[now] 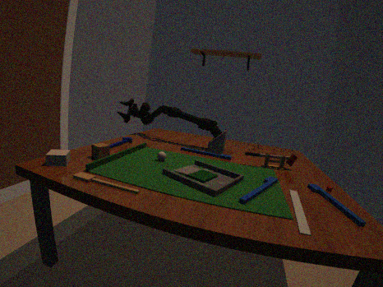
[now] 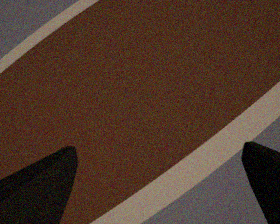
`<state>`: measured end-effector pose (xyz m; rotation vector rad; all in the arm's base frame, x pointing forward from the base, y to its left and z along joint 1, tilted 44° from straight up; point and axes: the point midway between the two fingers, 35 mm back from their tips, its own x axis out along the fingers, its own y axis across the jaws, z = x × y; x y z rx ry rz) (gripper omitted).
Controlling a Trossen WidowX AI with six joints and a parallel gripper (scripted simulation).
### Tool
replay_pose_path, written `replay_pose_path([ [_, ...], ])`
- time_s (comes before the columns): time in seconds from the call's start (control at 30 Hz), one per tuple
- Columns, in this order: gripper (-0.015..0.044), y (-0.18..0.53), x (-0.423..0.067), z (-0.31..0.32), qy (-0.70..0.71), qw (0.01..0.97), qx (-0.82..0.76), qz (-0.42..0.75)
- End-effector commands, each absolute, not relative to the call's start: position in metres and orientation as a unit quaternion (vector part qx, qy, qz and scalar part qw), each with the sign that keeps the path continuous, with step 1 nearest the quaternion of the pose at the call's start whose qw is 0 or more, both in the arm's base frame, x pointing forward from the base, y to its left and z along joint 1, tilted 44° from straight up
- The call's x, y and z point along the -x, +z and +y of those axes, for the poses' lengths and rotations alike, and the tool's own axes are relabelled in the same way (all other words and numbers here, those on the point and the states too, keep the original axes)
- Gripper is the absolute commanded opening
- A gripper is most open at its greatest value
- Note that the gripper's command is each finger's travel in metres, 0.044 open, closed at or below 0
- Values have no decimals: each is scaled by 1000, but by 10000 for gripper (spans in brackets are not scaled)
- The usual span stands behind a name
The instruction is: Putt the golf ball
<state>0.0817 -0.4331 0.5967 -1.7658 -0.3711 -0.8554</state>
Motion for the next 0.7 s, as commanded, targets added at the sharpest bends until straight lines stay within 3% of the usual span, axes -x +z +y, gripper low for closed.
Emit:
replay_pose_path([
  [0.0, 426, 596, -83, -434, -360, 544, 742, -157],
  [0.67, 440, 524, -310, -447, -291, 760, 548, -195],
])
